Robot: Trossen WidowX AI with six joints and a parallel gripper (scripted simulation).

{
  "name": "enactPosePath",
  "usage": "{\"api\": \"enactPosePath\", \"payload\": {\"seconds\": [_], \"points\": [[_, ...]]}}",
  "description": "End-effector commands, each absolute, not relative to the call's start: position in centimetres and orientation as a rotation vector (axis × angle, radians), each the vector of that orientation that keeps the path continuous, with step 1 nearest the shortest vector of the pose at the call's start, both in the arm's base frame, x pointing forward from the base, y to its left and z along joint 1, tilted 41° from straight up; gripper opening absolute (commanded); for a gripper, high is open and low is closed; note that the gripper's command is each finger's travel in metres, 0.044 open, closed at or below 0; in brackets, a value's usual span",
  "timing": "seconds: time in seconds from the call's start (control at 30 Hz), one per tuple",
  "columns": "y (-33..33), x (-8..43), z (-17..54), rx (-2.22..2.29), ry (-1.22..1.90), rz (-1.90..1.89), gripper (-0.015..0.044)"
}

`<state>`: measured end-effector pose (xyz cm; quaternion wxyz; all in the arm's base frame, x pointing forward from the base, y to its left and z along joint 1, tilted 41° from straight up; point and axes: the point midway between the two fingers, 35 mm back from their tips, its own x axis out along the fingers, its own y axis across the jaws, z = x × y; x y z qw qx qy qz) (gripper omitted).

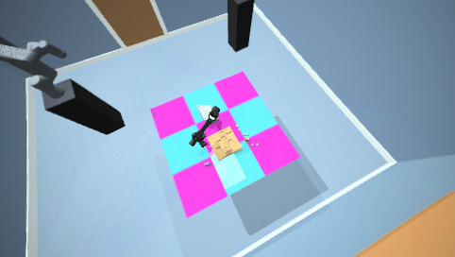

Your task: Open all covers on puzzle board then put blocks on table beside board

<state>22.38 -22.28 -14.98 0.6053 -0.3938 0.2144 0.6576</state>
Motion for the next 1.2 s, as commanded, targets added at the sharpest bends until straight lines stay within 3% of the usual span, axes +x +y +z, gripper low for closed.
{"api": "enactPosePath", "payload": {"seconds": [0.0,1.17], "points": [[-21.7,22.4,-15.6,-0.902,0.495,1.518,0.0080],[-18.0,22.3,-19.5,-0.900,0.491,1.519,0.0080]]}}
